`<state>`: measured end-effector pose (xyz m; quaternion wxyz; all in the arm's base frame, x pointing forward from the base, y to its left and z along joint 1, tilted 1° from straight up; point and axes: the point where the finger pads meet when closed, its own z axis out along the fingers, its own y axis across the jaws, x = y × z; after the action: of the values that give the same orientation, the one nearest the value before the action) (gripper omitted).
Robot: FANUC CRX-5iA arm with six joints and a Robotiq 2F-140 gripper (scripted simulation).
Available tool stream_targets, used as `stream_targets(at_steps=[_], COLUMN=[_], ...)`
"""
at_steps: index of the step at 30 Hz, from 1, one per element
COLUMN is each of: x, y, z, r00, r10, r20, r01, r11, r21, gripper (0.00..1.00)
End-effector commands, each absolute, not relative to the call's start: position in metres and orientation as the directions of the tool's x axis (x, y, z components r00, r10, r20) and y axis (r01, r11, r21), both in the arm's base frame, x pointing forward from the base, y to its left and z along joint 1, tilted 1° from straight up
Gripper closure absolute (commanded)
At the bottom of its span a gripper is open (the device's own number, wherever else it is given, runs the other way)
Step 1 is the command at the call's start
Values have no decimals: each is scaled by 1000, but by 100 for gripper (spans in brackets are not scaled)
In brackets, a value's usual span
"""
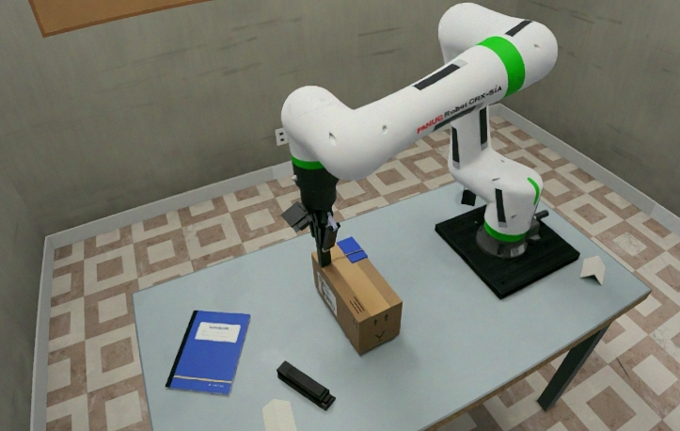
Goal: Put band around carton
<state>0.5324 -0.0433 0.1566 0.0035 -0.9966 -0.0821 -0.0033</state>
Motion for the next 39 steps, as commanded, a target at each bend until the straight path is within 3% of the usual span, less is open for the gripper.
stream_targets(at_steps=[1,14,15,39], x=[533,533,533,533], y=[-42,-41,-41,-41], z=[158,158,158,158], r00=[986,986,986,986], r10=[164,164,164,164], r20=[9,9,9,9], r01=[164,164,164,164], r11=[-986,-986,-986,-986], r21=[-6,-6,-6,-6], gripper=[90,90,82,82])
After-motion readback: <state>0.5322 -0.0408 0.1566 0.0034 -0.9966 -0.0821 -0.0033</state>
